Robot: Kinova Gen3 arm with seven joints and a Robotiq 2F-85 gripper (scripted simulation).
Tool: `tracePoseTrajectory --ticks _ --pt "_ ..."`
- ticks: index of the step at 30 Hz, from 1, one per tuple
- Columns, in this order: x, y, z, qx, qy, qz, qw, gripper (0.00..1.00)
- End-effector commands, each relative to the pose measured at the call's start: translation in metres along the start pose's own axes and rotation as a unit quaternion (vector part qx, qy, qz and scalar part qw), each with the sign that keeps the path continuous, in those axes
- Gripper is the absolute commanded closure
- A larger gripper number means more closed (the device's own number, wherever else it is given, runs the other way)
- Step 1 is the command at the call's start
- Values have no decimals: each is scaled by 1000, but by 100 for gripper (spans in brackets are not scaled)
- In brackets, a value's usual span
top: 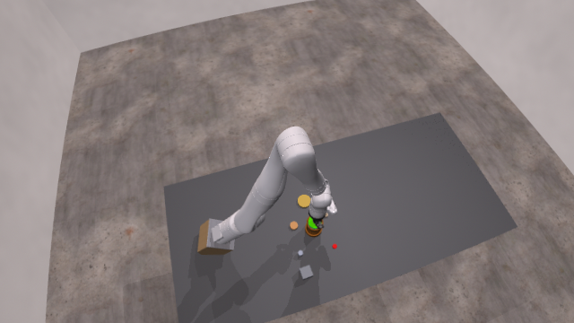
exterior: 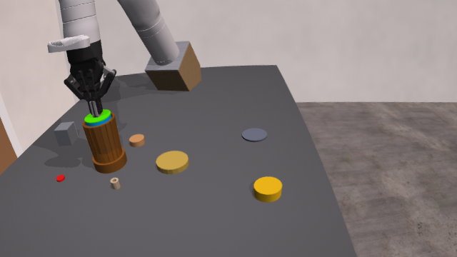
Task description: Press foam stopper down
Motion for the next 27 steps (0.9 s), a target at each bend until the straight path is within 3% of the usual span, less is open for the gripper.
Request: tracePoseTrajectory --ticks 1,27 --pt "-2 0 1 -2 0 -1 1000 100" --pt "-16 0 1 -2 0 -1 1000 100"
Point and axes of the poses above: the point where the finger pads meet when closed, its own x axis back along the fingers, its own z axis across the jaws, y = z × x, the point moved 7 cm from there along x, back along the fingers, and after that the axes turned 2 degrees about -x, right-handed, at the moved point
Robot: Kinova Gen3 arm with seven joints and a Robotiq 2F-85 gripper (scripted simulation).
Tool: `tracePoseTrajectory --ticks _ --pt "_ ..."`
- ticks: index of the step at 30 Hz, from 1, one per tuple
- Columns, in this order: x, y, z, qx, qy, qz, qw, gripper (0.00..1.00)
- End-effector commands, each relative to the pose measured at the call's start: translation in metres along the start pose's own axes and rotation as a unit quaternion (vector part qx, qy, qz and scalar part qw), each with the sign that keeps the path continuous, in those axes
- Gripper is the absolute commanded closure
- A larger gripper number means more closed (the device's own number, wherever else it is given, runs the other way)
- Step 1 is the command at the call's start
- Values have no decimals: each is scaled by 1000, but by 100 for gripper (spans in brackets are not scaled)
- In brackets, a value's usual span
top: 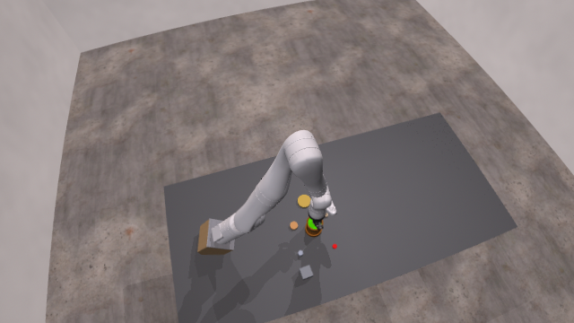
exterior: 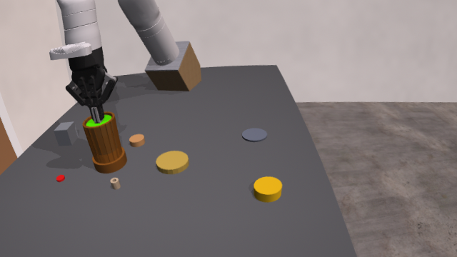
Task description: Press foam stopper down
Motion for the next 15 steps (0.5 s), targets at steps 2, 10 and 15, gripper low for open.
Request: tracePoseTrajectory --ticks 2,10,15 --pt "-2 0 2 -4 0 -2 1000 100" --pt "-6 0 2 -4 0 -2 1000 100" --pt "-8 0 2 -4 0 -2 1000 100"
Point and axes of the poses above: the point where the finger pads meet when closed, its own x axis back along the fingers, its own z axis across the jaws, y = z × x, the point moved 7 cm from there along x, back along the fingers, and after that the axes turned 2 degrees about -x, right-handed, at the moved point
